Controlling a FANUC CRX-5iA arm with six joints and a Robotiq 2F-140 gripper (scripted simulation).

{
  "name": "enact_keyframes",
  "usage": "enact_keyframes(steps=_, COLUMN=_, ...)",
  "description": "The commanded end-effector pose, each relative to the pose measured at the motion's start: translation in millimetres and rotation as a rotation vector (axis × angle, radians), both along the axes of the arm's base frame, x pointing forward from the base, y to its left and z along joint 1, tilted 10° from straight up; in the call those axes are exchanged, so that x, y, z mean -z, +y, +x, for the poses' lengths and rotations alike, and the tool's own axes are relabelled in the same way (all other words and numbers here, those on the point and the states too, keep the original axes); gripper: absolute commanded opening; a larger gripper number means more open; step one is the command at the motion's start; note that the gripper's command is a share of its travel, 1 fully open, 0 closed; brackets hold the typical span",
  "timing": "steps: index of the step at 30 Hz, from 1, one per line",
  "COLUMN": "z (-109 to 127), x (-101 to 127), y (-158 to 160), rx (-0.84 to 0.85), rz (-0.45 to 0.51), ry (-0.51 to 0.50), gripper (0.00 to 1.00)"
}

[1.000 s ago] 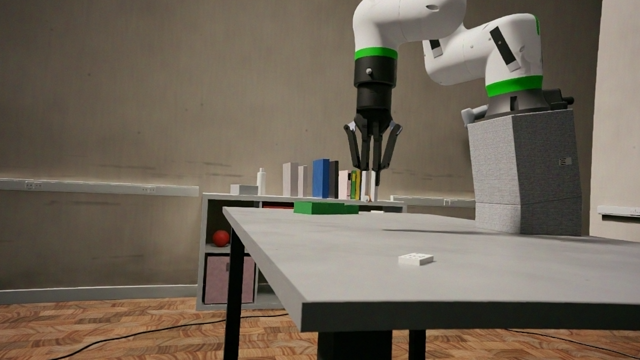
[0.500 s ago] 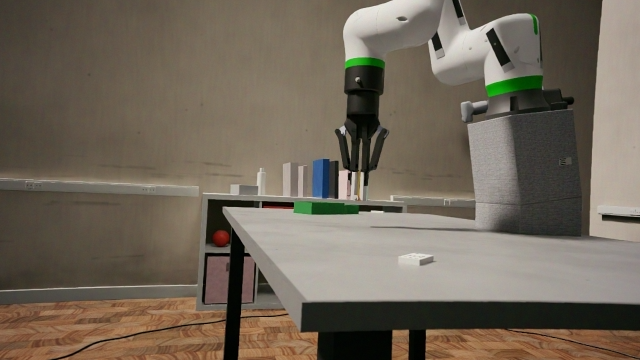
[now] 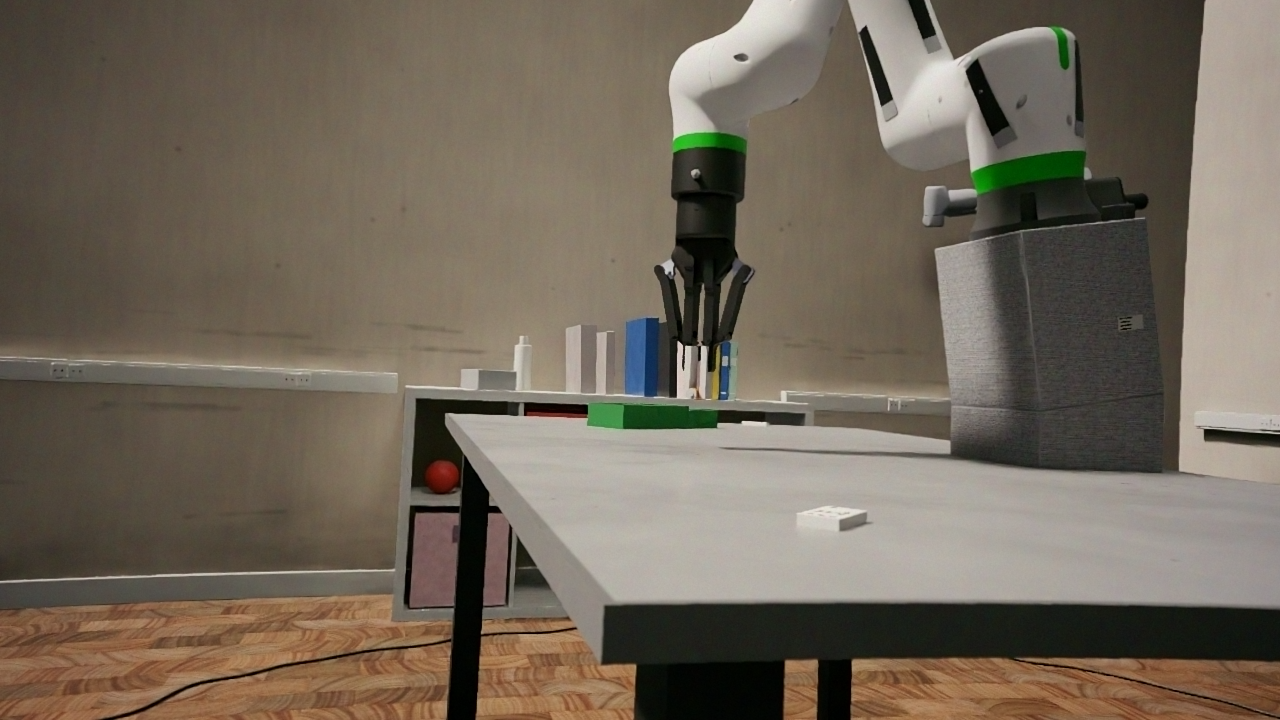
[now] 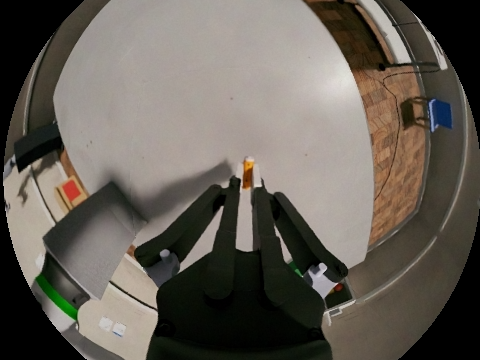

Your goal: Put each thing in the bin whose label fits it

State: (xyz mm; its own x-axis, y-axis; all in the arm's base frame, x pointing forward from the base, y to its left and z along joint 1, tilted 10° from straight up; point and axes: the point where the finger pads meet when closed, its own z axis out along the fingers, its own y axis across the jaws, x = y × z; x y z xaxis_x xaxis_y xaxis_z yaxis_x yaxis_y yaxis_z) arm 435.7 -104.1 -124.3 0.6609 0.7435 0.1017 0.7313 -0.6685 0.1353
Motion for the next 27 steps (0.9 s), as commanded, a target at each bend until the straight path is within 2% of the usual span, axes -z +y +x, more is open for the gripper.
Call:
enact_keyframes(steps=1, z=-2, x=0, y=-23, rx=-0.002, rz=0.006, ry=0.002, gripper=0.15)
enact_keyframes(steps=6, z=-5, x=0, y=-53, rx=-0.002, rz=0.006, ry=0.002, gripper=0.15)
enact_keyframes(steps=8, z=-5, x=0, y=-53, rx=-0.002, rz=0.006, ry=0.002, gripper=0.15)
enact_keyframes(steps=23, z=-14, x=1, y=-143, rx=-0.002, rz=0.006, ry=0.002, gripper=0.15)
enact_keyframes(steps=27, z=-16, x=1, y=-155, rx=-0.002, rz=0.006, ry=0.002, gripper=0.15)
